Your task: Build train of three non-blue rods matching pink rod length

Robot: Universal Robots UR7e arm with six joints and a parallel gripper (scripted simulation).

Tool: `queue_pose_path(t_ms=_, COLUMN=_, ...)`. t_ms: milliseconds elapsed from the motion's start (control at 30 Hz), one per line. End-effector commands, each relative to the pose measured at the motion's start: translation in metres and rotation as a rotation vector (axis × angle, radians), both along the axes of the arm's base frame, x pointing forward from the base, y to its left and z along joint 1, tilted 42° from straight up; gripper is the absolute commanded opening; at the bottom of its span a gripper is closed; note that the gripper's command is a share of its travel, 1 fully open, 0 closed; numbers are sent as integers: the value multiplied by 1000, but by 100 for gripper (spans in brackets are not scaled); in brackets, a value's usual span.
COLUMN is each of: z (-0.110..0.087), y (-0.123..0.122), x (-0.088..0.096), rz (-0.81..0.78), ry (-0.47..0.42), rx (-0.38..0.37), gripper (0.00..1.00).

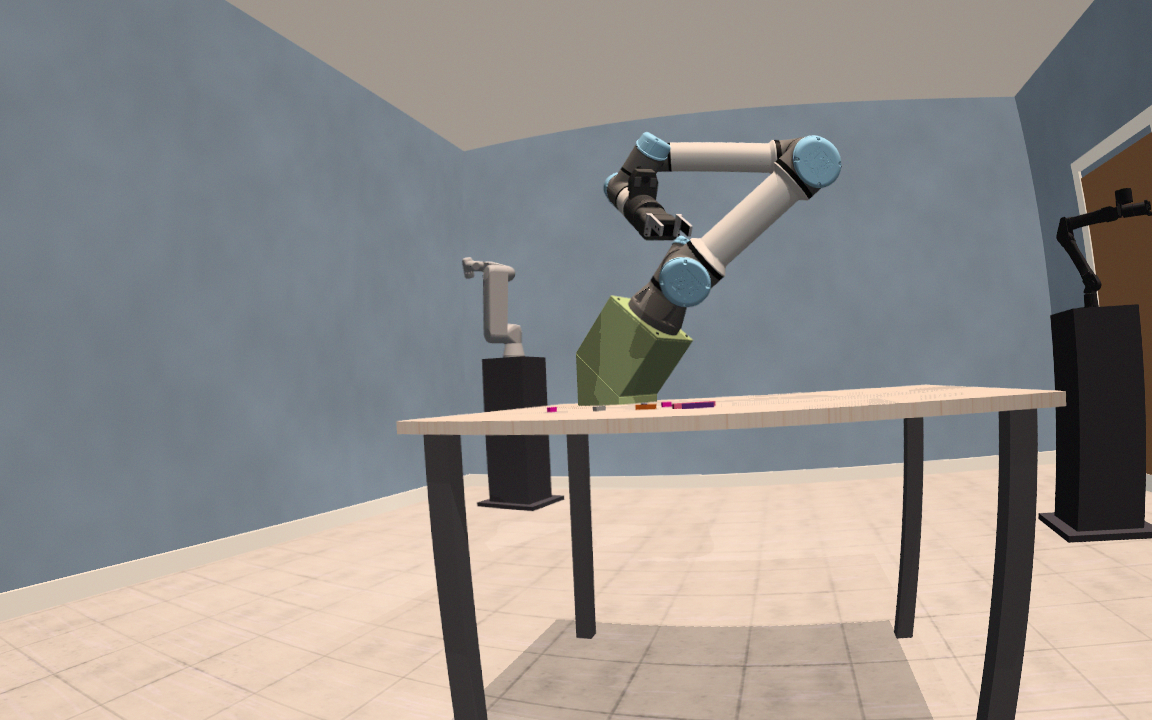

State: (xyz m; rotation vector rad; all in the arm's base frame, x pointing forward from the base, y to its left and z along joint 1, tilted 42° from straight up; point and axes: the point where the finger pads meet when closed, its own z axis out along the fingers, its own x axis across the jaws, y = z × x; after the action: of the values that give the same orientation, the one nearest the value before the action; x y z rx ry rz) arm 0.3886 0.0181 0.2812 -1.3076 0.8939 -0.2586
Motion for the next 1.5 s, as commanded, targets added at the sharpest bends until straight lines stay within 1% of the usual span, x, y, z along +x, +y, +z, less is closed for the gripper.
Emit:
queue_pose_path(t_ms=0, z=-8, y=2, x=-1, rz=19, ry=7, rx=-11, gripper=100)
queue_pose_path(t_ms=100, z=-11, y=3, x=-1, rz=26, ry=9, rx=-15, gripper=100)
queue_pose_path(t_ms=233, z=-26, y=8, x=-4, rz=61, ry=22, rx=-37, gripper=100)
queue_pose_path(t_ms=400, z=-51, y=16, x=-7, rz=119, ry=46, rx=-76, gripper=100)
queue_pose_path(t_ms=600, z=-91, y=27, x=-14, rz=202, ry=89, rx=-142, gripper=100)
queue_pose_path(t_ms=667, z=-91, y=27, x=-14, rz=202, ry=89, rx=-142, gripper=100)
queue_pose_path(t_ms=900, z=-147, y=39, x=-23, rz=300, ry=155, rx=-245, gripper=100)
queue_pose_path(t_ms=1167, z=-211, y=49, x=-33, rz=389, ry=242, rx=-387, gripper=100)
queue_pose_path(t_ms=1233, z=-211, y=49, x=-33, rz=389, ry=242, rx=-387, gripper=100)
queue_pose_path(t_ms=1467, z=-257, y=51, x=-40, rz=432, ry=312, rx=-513, gripper=100)
